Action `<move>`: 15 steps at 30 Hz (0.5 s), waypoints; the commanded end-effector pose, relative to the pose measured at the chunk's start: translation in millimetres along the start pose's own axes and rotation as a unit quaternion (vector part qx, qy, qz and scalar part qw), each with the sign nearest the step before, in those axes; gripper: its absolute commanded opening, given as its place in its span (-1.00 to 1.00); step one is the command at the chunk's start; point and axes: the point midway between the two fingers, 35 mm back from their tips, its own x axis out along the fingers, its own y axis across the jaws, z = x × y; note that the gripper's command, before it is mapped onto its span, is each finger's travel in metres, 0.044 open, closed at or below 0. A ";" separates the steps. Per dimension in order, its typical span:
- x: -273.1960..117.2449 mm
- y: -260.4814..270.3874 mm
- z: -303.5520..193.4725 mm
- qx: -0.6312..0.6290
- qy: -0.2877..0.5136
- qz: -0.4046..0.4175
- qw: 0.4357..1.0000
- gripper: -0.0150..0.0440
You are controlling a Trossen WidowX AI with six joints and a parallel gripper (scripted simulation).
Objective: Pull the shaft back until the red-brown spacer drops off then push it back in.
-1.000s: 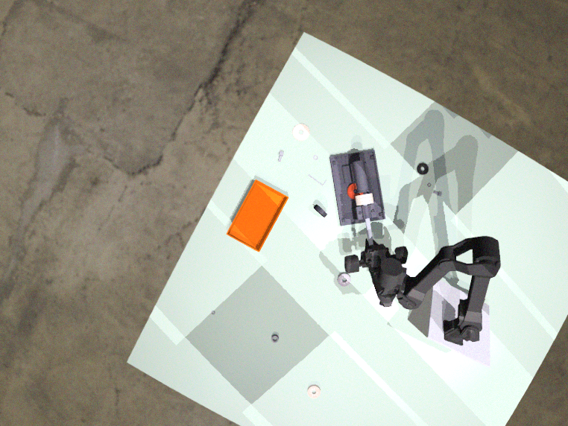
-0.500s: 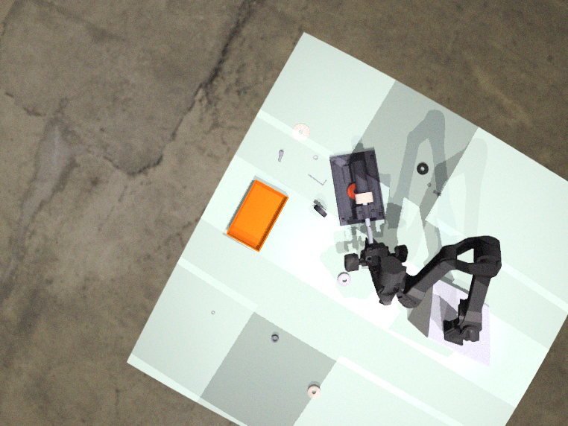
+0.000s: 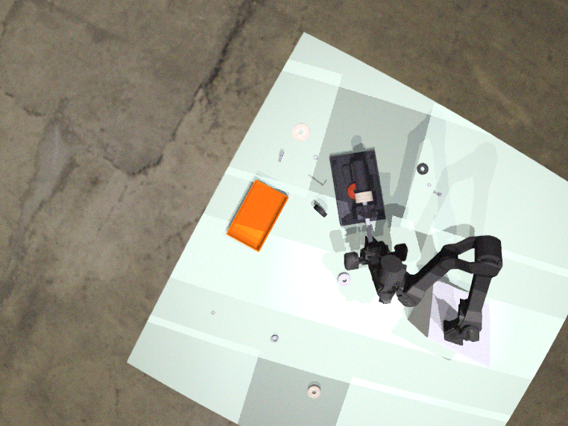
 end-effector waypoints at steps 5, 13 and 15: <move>2.7 2.1 5.0 0.004 -0.003 0.002 1.000 -0.49; 4.5 2.1 6.6 0.004 -0.003 0.002 1.000 -0.49; 5.0 2.1 6.9 0.004 -0.003 0.002 1.000 -0.49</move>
